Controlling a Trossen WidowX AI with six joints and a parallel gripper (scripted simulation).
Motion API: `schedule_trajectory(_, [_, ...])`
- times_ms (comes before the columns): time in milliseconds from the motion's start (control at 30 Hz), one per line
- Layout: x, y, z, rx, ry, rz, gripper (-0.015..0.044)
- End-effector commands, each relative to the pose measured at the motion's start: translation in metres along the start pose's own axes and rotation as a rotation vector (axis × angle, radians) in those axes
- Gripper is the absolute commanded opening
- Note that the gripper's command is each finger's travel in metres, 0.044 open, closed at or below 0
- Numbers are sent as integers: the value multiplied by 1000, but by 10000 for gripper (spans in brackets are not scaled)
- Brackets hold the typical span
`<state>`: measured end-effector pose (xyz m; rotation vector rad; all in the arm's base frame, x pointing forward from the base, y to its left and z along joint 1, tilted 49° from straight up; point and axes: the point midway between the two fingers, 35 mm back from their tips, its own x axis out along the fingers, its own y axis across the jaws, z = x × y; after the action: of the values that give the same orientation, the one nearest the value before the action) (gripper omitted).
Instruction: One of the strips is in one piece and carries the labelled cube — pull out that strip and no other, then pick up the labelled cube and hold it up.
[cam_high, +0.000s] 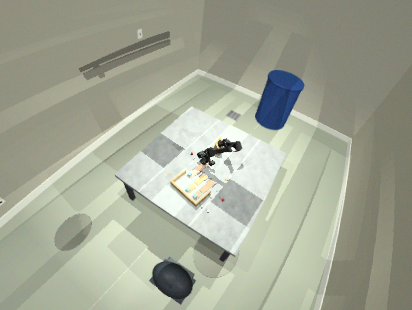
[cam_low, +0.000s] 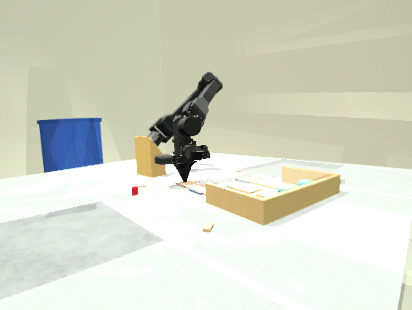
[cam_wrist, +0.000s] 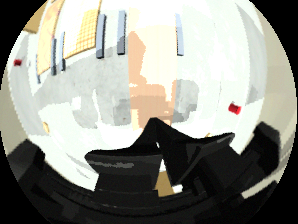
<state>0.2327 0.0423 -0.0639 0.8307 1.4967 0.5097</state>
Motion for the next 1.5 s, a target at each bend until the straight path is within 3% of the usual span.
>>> schedule_trajectory(0, [4,-1,-15,9,28,-3,0])
schedule_trajectory(1467, [4,-2,-53,11,29,-4,0])
